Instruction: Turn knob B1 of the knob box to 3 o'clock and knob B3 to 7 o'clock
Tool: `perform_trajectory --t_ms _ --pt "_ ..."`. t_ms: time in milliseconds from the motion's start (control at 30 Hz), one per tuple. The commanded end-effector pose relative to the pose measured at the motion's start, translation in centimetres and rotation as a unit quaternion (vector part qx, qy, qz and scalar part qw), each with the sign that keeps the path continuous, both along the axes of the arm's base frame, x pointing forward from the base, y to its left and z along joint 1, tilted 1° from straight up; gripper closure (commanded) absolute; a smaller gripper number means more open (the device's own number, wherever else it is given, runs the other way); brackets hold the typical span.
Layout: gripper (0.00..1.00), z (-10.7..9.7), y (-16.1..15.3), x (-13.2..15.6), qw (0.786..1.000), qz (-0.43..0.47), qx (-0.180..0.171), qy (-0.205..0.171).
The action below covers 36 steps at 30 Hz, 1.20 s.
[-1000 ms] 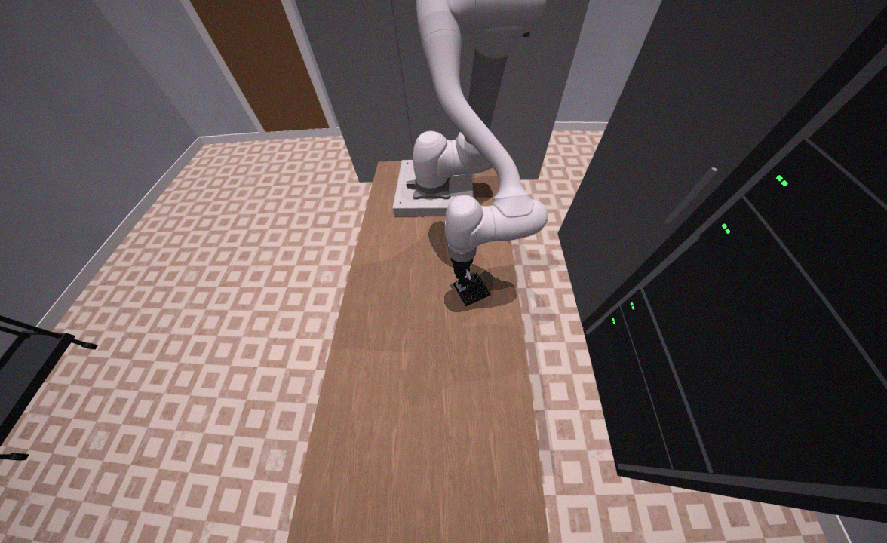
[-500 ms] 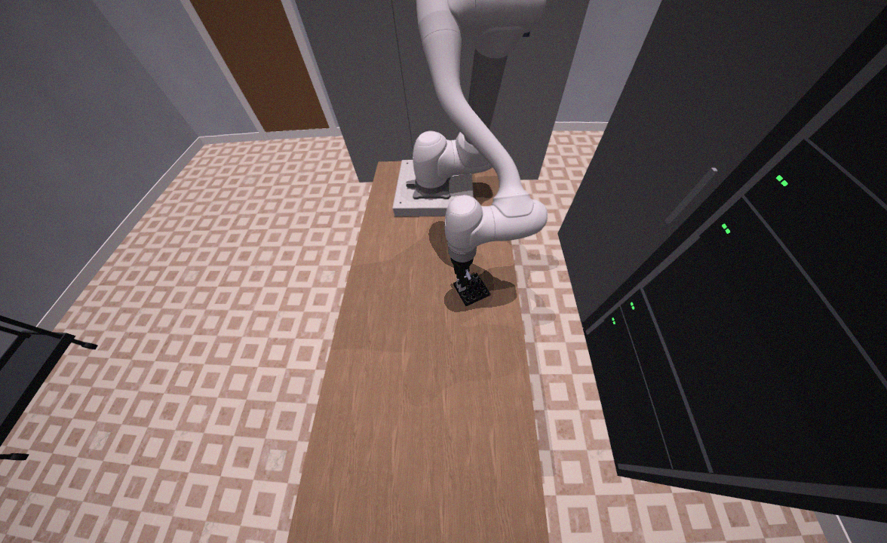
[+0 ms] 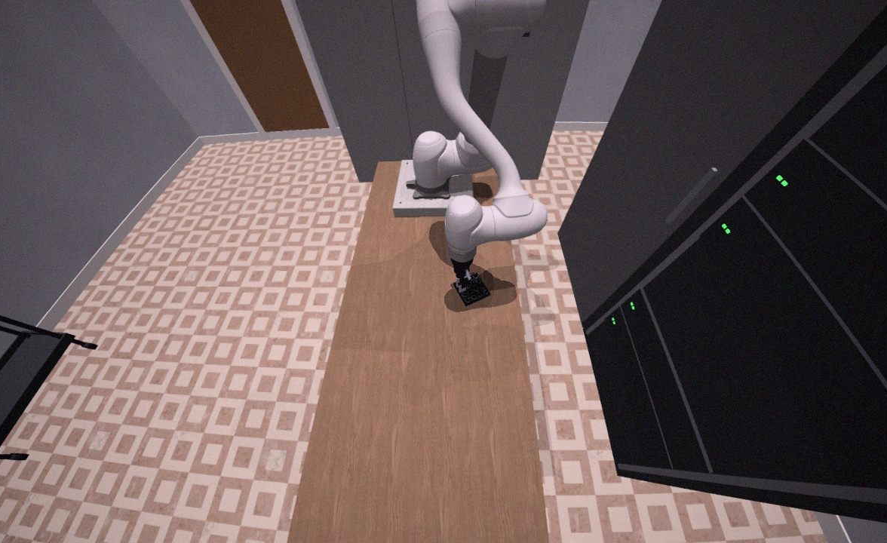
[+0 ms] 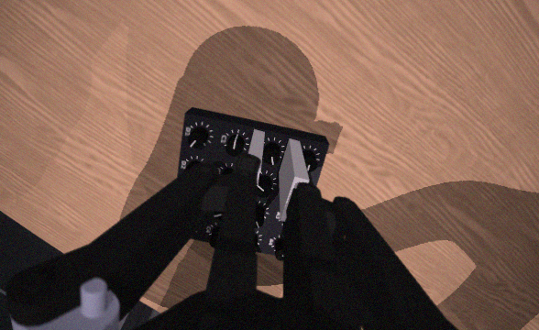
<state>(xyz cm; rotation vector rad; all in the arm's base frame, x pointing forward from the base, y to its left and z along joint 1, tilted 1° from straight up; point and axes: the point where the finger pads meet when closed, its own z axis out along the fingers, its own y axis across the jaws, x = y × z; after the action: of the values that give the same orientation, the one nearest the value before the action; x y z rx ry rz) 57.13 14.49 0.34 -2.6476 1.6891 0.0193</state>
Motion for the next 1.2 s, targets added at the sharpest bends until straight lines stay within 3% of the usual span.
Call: perform_trajectory --t_ms 0,667,1167 --pt "0.88 0.0 0.0 0.0 1.0 0.0 0.0 0.0" --pt "0.88 0.1 0.0 0.0 1.0 0.0 0.0 0.0" --pt "0.88 3.2 0.0 0.0 1.0 0.0 0.0 0.0"
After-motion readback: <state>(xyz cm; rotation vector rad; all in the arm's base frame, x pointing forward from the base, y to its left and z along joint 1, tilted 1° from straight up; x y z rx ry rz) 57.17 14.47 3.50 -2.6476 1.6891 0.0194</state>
